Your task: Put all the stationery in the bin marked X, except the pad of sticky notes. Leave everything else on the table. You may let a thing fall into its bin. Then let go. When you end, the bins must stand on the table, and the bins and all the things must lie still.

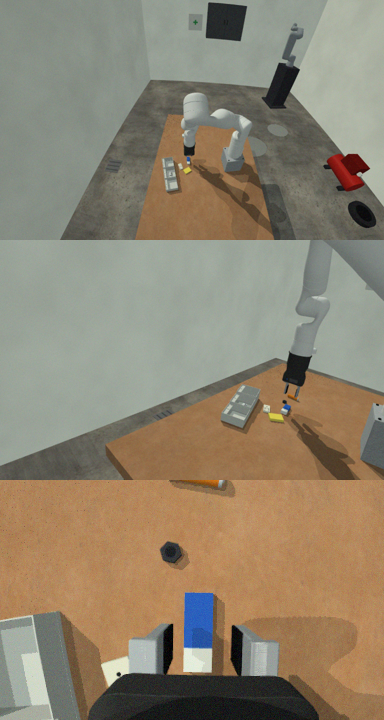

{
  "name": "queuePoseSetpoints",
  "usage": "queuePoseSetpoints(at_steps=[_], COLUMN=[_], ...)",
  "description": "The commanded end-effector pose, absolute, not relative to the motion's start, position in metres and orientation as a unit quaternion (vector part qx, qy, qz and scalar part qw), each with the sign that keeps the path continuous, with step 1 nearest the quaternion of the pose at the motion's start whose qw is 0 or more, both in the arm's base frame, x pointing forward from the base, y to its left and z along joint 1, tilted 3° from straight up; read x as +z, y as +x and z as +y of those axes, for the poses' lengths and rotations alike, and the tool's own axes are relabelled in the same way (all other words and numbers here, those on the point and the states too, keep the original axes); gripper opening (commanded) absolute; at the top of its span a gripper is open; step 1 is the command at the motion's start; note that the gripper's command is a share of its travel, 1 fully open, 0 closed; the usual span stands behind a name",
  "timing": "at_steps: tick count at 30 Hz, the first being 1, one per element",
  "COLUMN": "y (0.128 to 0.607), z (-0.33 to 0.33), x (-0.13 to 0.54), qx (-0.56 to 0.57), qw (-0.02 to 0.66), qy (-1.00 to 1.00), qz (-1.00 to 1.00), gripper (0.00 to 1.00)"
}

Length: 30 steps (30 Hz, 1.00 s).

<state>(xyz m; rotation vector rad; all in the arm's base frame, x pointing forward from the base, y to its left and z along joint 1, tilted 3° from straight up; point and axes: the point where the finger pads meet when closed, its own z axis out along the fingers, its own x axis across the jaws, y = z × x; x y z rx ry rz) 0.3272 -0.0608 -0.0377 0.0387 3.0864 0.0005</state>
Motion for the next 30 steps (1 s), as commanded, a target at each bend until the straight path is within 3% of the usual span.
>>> queuePoseSetpoints(at_steps=[1,14,30], y=[0.331,0.332,0.333], z=[-0.058,-0.057,-0.059], x=[-0.037,-0.037,-0.094], qx=[0.0,0.0,0.004], qw=[0.029,0.029,0.031], qy=[0.01,0.011,0.009], qz=[1.0,1.0,0.999], gripper=[0.75,0.75,0.75])
